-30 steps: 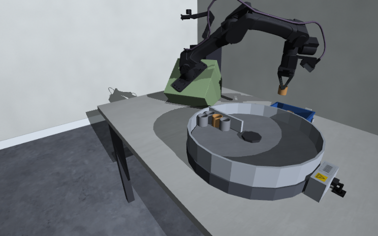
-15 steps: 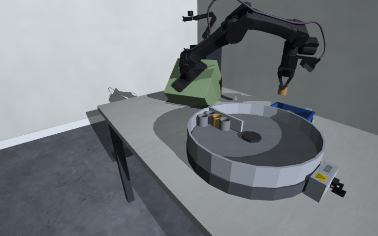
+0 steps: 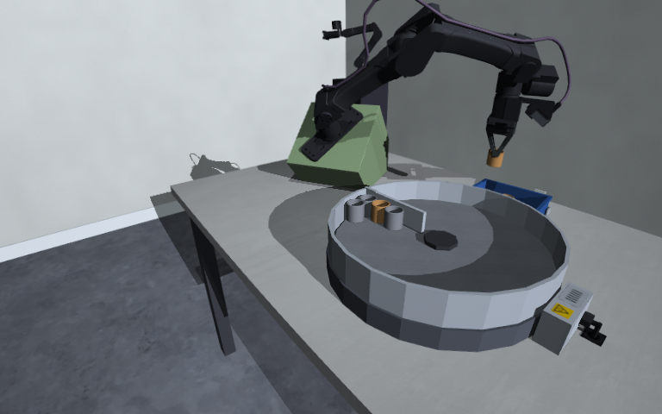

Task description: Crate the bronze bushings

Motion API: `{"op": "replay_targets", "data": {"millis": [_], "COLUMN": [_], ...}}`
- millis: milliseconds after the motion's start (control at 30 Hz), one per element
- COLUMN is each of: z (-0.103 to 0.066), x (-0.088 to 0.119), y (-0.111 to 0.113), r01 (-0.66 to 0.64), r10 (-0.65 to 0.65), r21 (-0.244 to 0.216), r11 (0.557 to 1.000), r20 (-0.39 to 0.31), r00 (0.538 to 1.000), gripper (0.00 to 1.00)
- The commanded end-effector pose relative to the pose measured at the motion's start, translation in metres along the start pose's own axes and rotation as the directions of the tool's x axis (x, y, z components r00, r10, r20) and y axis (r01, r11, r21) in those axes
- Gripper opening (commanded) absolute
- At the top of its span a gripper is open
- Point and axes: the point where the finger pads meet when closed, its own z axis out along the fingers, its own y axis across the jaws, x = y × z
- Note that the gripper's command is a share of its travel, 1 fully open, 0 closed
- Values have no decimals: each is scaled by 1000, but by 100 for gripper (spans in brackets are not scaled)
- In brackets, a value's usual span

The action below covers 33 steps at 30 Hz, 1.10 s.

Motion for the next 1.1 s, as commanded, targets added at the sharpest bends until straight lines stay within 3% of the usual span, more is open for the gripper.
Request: {"op": "replay_targets", "data": {"millis": [0, 200, 267, 333, 600, 900, 933, 1067], "z": [-36, -33, -18, -18, 32, 35, 26, 26], "x": [-12, -17, -7, -7, -10, -10, -22, -22], "y": [-3, -1, 2, 2, -6, 1, -2, -2], "r01": [-9, -22, 5, 5, -10, 5, -22, -23], "r10": [11, 25, -4, -4, 10, -4, 25, 25], "r21": [-16, -25, -9, -9, -6, -13, -26, -26], "r11": [1000, 999, 1000, 1000, 1000, 1000, 999, 999], "r20": [78, 96, 68, 68, 54, 65, 94, 94], "r00": [997, 995, 998, 998, 999, 998, 995, 995], "gripper": [0, 0, 0, 0, 0, 0, 0, 0]}}
